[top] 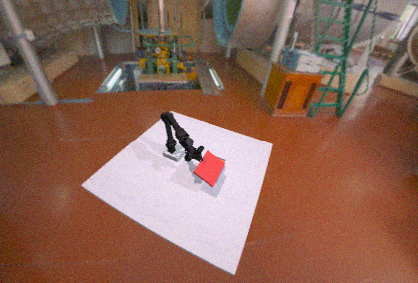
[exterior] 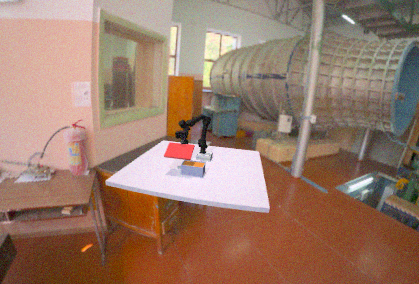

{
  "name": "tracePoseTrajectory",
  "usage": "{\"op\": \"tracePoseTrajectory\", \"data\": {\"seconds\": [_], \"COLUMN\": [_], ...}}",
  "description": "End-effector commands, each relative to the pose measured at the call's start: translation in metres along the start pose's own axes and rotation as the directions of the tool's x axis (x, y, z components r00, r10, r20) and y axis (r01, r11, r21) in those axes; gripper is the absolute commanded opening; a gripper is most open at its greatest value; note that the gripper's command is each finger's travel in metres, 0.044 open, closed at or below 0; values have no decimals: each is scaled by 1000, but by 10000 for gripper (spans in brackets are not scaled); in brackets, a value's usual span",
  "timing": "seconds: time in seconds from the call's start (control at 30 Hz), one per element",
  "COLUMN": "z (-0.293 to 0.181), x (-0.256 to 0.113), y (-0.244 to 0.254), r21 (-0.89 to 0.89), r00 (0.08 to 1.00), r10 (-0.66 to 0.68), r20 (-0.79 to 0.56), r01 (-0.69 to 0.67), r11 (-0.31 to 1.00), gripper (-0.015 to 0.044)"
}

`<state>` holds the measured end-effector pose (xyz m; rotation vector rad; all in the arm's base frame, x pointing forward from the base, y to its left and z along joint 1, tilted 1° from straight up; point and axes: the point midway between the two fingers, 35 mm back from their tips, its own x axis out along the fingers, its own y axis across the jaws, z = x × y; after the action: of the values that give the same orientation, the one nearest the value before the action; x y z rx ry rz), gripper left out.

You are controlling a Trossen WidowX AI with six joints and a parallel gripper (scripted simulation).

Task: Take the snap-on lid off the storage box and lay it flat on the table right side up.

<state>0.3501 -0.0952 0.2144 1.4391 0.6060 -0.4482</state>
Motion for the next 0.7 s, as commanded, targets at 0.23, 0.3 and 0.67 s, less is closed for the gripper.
{"op": "tracePoseTrajectory", "data": {"seconds": [0.23, 0.3, 0.67], "z": [22, 26, 48], "x": [-3, -3, -5], "y": [4, 4, 3], "r21": [-10, -11, -12], "r00": [1000, 1000, 1000], "r10": [14, 14, 14], "r20": [1, 1, 2], "r01": [-14, -14, -14], "r11": [1000, 1000, 1000], "gripper": [0, 0, 0]}}
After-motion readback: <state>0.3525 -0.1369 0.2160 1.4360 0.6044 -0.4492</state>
